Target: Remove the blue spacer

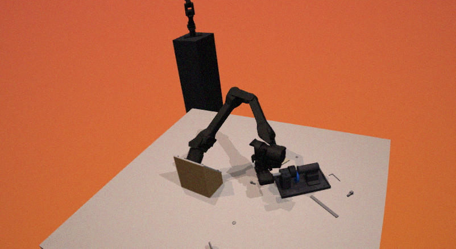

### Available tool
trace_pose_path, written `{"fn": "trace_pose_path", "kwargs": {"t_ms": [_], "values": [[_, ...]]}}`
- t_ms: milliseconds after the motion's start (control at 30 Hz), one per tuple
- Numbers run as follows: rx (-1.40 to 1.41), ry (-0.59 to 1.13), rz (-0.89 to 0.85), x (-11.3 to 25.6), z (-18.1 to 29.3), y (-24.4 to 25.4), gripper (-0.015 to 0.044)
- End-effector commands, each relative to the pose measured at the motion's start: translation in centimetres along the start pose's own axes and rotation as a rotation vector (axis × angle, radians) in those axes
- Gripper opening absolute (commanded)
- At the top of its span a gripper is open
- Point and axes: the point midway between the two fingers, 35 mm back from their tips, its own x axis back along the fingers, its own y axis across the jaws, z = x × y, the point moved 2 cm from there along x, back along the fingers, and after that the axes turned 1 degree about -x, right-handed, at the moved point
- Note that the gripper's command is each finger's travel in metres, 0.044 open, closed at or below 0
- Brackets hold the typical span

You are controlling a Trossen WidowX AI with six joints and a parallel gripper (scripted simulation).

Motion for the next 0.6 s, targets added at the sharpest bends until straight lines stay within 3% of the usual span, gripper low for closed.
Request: {"fn": "trace_pose_path", "kwargs": {"t_ms": [0, 567], "values": [[0.005, 0.001, 0.001, 0.02, 0.08, 0.0, 0.0], [0.0, 0.0, 0.0, 0.0, 0.12, 0.0, 0.0]]}}
